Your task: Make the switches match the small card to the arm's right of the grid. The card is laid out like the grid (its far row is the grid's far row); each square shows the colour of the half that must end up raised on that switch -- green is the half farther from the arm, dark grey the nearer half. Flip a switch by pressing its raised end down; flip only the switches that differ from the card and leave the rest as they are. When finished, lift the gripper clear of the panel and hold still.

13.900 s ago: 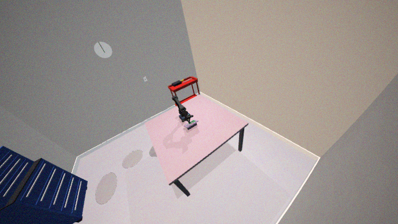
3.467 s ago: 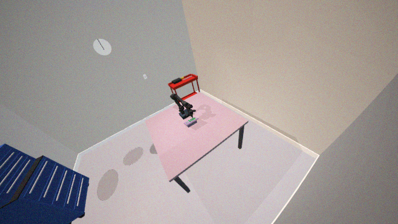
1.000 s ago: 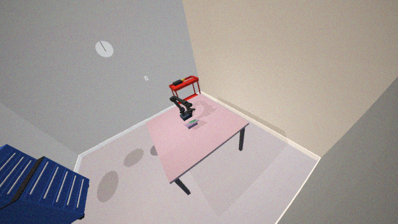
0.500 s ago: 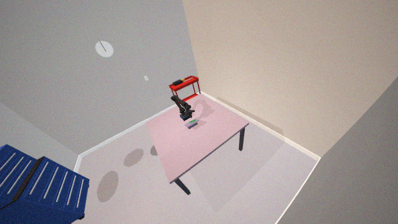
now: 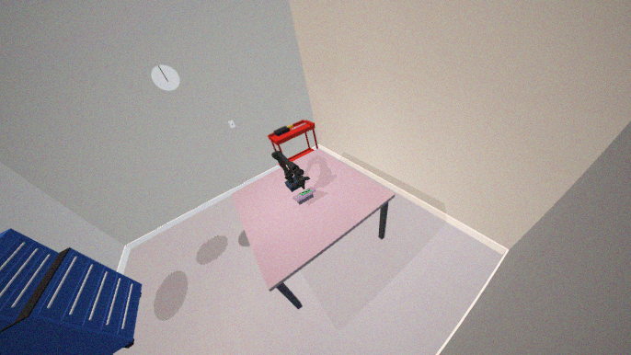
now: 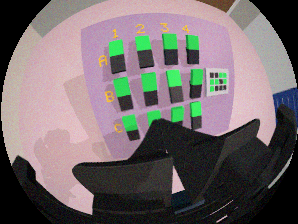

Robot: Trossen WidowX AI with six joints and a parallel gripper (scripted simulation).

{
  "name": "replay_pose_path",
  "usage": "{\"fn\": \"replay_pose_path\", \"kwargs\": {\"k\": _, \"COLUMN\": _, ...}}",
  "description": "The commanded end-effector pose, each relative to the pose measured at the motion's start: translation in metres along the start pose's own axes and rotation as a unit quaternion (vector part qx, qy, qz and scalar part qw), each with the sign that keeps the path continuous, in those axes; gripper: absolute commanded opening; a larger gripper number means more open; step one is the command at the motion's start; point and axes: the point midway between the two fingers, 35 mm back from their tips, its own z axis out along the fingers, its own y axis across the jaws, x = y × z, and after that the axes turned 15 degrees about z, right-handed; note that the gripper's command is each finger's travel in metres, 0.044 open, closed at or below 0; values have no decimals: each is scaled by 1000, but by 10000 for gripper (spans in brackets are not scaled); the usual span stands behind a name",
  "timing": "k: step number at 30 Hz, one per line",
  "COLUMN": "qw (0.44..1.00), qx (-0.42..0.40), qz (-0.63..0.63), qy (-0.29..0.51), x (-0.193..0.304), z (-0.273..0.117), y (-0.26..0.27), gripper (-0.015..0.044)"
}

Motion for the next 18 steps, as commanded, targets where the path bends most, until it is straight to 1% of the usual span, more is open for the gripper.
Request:
{"fn": "replay_pose_path", "kwargs": {"k": 1, "qw": 1000, "qx": 0, "qz": -3, "qy": 5, "x": 3, "z": 6, "y": -1, "gripper": 0}}
{"fn": "replay_pose_path", "kwargs": {"k": 7, "qw": 1000, "qx": 0, "qz": -3, "qy": 5, "x": 3, "z": 14, "y": -1, "gripper": 0}}
{"fn": "replay_pose_path", "kwargs": {"k": 18, "qw": 1000, "qx": 0, "qz": -3, "qy": 5, "x": 3, "z": 15, "y": -1, "gripper": 0}}
